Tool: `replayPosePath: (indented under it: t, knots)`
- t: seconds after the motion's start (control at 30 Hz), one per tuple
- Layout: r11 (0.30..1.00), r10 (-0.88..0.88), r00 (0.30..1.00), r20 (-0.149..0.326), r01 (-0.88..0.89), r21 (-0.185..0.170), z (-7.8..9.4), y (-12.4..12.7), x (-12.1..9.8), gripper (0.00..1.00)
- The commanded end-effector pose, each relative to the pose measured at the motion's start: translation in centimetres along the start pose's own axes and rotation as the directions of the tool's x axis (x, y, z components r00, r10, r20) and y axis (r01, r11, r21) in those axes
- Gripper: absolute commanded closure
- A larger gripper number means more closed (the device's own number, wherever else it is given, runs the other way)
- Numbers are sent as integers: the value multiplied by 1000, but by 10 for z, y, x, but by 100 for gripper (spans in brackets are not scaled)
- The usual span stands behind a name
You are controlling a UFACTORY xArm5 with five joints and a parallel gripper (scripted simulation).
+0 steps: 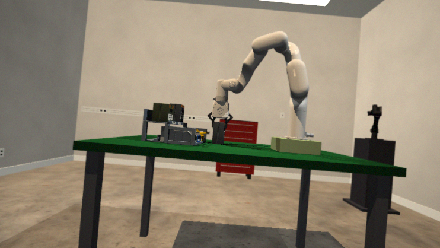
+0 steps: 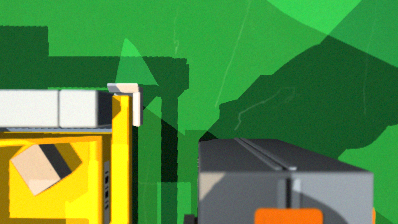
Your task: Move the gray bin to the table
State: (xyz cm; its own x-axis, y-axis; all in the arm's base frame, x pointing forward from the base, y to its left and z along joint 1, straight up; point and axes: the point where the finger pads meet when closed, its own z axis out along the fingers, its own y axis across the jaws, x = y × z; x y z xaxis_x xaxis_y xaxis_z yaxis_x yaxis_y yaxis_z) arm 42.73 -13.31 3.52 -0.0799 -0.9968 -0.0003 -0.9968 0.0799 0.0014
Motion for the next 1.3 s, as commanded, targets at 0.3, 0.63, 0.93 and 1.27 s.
replayPosePath:
  t: [0.3, 0.63, 0.93, 1.27]
  knots:
    - [1000, 0, 1000, 5, 0, 6, -1, -2, 0, 100]
    - [1000, 0, 1000, -1, 0, 5, -1, -2, 0, 0]
    - [1000, 0, 1000, -1, 0, 5, -1, -2, 0, 0]
    - [1000, 0, 1000, -1, 0, 5, -2, -2, 0, 0]
